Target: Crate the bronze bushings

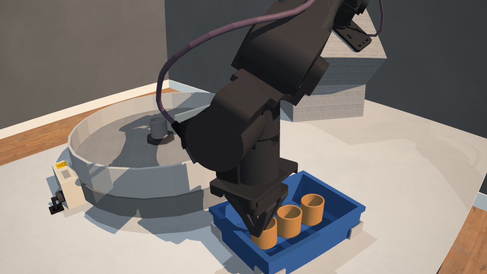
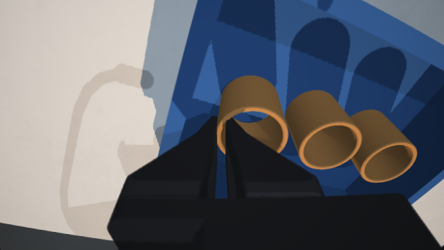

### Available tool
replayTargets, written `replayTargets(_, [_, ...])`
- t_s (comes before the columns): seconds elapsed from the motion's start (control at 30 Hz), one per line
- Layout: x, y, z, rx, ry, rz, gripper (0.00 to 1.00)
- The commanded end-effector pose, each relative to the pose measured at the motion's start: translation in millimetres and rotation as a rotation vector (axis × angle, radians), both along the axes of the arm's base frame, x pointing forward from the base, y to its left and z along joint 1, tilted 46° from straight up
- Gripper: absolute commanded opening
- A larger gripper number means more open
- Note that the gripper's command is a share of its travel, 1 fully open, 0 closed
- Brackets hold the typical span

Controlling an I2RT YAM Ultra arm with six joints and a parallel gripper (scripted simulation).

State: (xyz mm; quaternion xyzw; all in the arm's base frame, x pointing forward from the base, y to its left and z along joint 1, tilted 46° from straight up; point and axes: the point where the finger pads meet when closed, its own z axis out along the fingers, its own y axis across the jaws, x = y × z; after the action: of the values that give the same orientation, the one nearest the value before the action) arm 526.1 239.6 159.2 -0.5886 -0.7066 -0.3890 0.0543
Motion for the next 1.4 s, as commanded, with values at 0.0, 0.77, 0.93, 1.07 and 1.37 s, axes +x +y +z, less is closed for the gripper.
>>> replayTargets(0.0, [9.7, -13.3, 3.4, -0.003, -0.008, -0.024, 0.0])
replayTargets(0.77, [9.7, -13.3, 3.4, -0.003, -0.008, -0.024, 0.0])
replayTargets(0.93, [9.7, -13.3, 3.4, -0.003, -0.008, -0.024, 0.0])
replayTargets(1.07, [9.7, -13.3, 3.4, -0.003, -0.008, -0.024, 0.0])
replayTargets(1.37, [11.0, -12.9, 2.2, -0.003, -0.007, -0.024, 0.0])
